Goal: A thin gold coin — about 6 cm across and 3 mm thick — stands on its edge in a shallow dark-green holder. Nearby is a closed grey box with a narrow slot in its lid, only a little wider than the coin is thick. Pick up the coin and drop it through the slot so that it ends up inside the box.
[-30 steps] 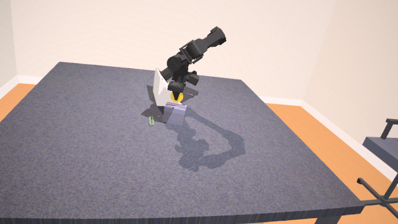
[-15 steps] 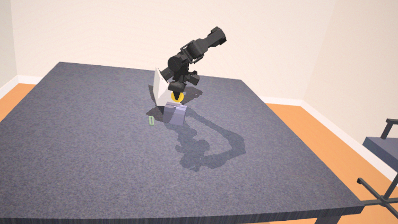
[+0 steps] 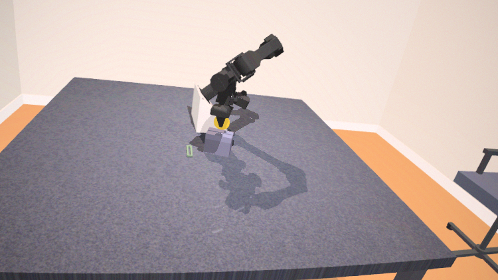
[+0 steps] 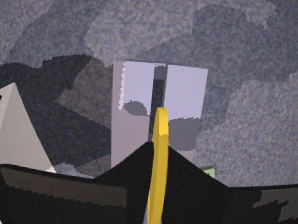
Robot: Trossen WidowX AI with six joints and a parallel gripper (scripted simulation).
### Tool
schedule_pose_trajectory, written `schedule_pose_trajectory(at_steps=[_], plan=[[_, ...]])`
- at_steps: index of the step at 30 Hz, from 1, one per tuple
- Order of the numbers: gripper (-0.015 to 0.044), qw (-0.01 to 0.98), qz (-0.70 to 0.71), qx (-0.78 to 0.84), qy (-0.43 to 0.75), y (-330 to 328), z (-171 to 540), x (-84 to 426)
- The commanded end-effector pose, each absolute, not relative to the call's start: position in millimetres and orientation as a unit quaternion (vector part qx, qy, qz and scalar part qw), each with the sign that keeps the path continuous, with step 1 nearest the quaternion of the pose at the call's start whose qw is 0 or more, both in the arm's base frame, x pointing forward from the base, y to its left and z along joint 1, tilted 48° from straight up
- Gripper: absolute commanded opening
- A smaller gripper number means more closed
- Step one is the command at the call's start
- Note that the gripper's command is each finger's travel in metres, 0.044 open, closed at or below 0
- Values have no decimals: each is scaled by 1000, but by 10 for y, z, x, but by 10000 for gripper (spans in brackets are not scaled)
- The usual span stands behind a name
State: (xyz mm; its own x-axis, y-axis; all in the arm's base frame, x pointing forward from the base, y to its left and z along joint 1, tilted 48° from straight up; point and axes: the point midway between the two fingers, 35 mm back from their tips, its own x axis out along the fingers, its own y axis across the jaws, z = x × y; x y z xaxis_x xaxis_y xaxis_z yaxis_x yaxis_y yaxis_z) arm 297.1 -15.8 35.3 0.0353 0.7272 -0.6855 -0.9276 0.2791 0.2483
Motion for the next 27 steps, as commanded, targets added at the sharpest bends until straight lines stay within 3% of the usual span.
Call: schedule_pose_trajectory(at_steps=[1, 17, 23, 27], plan=[[0, 708, 585, -132, 373, -129, 344, 2974], [0, 708, 585, -131, 374, -65, 274, 2974], [157, 707, 585, -134, 374, -84, 285, 2974], [161, 707, 585, -134, 374, -84, 285, 2974]])
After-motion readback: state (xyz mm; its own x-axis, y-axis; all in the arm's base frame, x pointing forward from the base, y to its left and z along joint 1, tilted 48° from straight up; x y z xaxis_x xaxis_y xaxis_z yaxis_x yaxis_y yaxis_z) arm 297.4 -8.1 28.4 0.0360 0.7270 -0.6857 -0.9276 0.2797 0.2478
